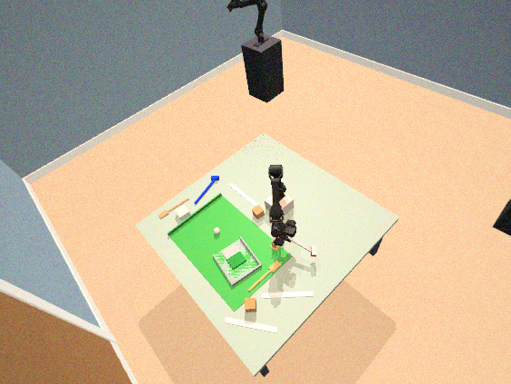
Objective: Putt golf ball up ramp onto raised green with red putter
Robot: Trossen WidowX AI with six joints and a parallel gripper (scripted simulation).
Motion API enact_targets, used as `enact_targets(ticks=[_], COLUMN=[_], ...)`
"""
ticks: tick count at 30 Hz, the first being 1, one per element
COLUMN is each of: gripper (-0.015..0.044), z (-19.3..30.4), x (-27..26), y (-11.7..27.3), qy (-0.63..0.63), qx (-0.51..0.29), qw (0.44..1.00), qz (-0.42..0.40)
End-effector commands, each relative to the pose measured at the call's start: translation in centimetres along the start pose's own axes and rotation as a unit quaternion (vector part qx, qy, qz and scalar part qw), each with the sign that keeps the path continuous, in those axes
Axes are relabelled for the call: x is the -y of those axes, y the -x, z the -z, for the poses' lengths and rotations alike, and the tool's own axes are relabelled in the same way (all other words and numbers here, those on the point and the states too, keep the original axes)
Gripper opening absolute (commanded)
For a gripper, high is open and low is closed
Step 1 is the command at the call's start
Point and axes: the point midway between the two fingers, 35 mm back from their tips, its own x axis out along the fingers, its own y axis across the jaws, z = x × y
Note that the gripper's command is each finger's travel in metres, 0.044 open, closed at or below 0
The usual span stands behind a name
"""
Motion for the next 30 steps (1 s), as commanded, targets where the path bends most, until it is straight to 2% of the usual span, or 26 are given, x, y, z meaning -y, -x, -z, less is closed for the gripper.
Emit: enact_targets(ticks=[1,11,30], gripper=[0.0000,0.0000,0.0000], z=[-1.4,-0.4,12.0], x=[0.0,1.4,12.4], y=[2.4,3.4,13.3], qy=[0.004,-0.006,-0.097], qx=[0.004,-0.014,-0.200], qw=[1.000,0.999,0.949], qz=[0.004,0.030,0.224])
